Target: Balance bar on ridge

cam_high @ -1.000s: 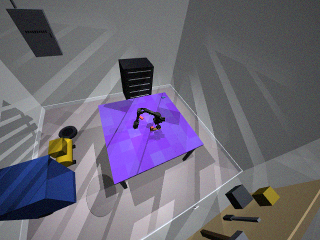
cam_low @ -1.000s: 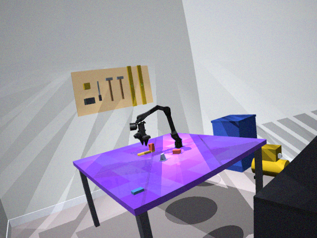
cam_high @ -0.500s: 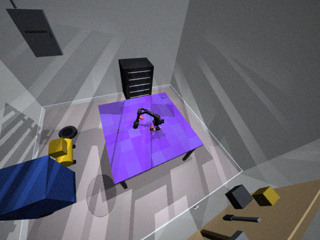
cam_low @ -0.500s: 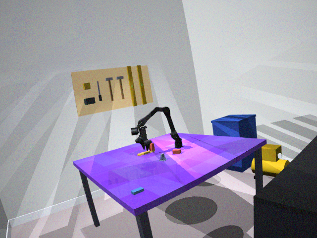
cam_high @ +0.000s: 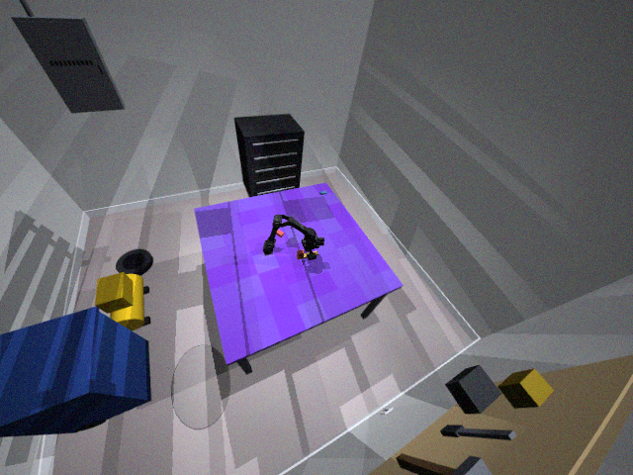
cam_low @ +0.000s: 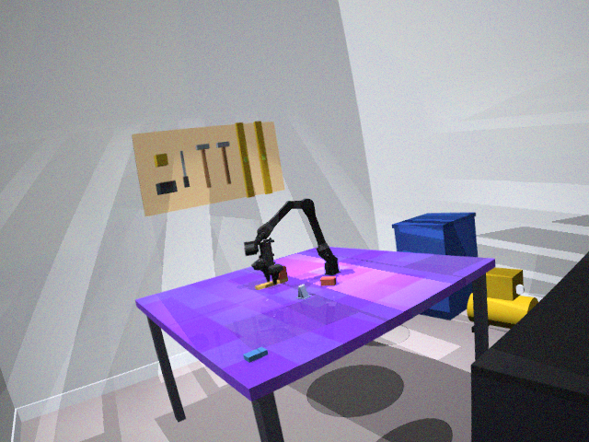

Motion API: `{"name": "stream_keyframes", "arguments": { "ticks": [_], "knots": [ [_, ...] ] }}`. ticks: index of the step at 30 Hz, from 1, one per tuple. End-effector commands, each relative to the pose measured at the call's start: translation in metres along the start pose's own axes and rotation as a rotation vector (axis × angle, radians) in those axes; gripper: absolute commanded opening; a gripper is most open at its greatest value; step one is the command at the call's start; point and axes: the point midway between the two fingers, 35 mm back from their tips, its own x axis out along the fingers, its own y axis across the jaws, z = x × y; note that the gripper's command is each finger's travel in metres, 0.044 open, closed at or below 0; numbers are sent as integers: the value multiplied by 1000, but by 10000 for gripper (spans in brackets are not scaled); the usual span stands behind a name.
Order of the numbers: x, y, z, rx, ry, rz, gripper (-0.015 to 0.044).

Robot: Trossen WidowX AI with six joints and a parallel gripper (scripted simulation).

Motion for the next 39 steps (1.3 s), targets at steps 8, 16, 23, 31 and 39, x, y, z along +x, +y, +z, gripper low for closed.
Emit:
{"name": "stream_keyframes", "arguments": {
  "ticks": [8, 16, 23, 31, 39],
  "knots": [
    [3, 0, -1, 5, 7, -1, 315],
    [3, 0, -1, 0, 5, 2, 210],
    [3, 0, -1, 0, 5, 2, 124],
    [-6, 0, 1, 0, 5, 2, 0],
    [-26, -1, 3, 2, 5, 1, 0]
  ]
}}
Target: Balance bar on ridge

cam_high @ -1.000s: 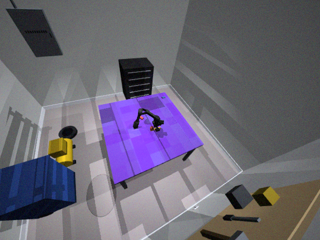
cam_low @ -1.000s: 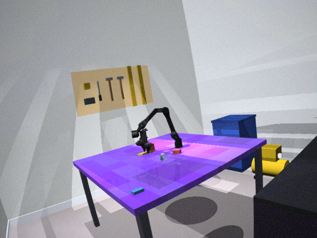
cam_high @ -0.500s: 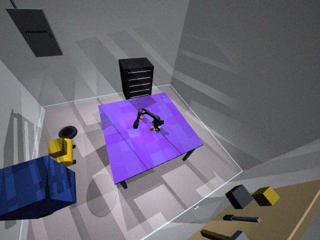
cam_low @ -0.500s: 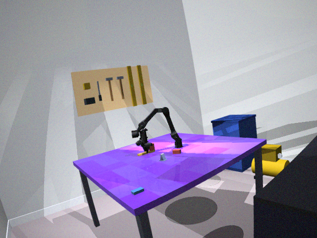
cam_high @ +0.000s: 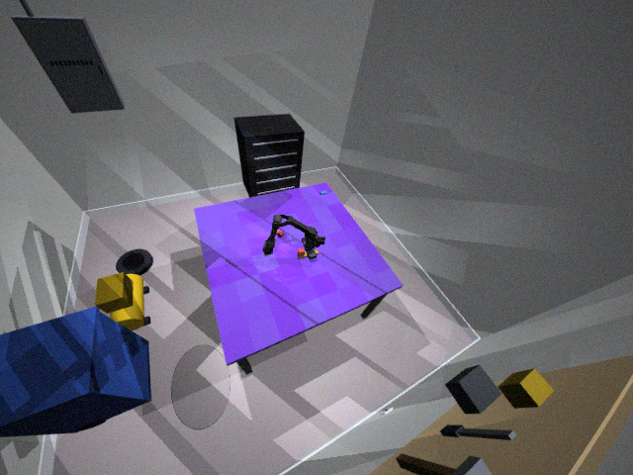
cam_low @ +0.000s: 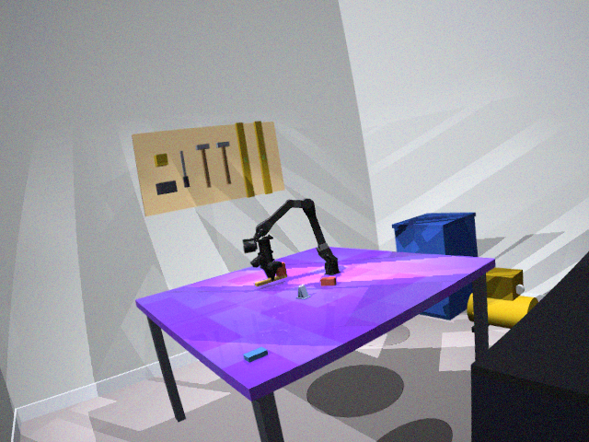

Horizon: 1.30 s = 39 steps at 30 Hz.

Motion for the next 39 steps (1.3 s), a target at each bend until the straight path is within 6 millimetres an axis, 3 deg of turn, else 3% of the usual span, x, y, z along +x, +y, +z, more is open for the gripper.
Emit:
{"name": "stream_keyframes", "arguments": {
  "ticks": [1, 28, 39],
  "knots": [
    [-13, -1, 2, 2, -10, -5, 0],
    [-82, 1, -2, 5, -8, -6, 0],
    [-85, 24, 14, 128, -10, -3, 0]
  ]
}}
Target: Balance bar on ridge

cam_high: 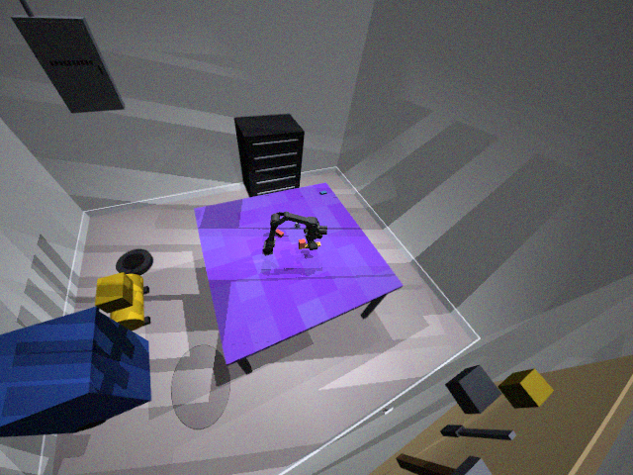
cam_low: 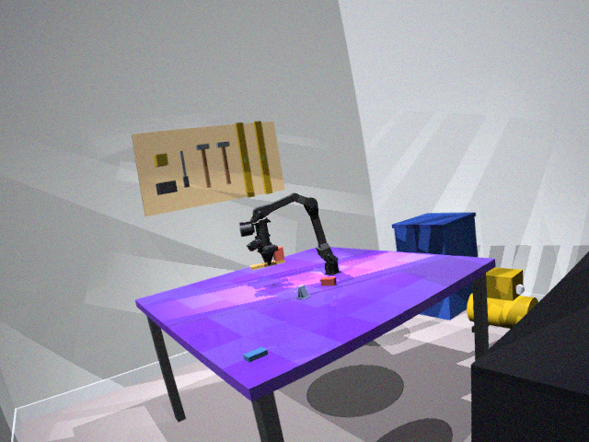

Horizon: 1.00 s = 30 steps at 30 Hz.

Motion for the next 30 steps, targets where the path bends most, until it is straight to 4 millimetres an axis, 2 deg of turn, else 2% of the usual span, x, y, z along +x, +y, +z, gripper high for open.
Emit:
{"name": "stream_keyframes", "arguments": {
  "ticks": [1, 16, 30],
  "knots": [
    [-1, 11, 6, 51, 0, -1, 0],
    [-3, 60, 25, 271, -1, 4, 0],
    [-4, 109, 34, 482, 0, 10, 0]
  ]
}}
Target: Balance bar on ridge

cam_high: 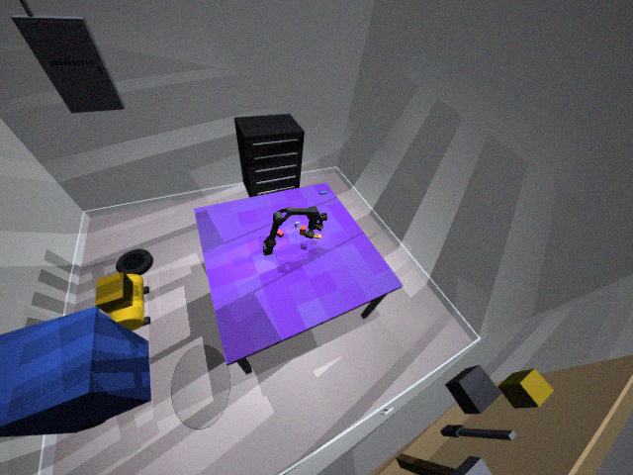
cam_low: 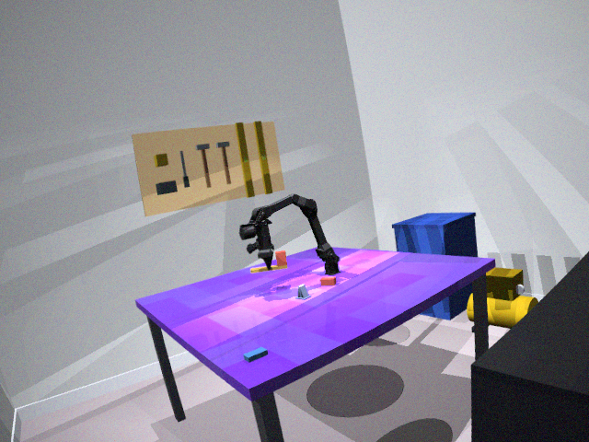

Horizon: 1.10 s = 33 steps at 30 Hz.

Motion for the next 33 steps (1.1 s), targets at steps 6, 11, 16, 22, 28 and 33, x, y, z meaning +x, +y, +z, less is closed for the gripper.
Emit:
{"name": "stream_keyframes", "arguments": {
  "ticks": [6, 11, 16, 22, 28, 33],
  "knots": [
    [-1, 31, -11, 135, 0, 2, 0],
    [-1, 48, -19, 213, 1, 3, 0],
    [-1, 64, -29, 292, 2, 5, 0],
    [-1, 82, -42, 388, 4, 6, 0],
    [-1, 100, -57, 486, 7, 7, 0],
    [-1, 113, -71, 567, 9, 8, 0]
  ]
}}
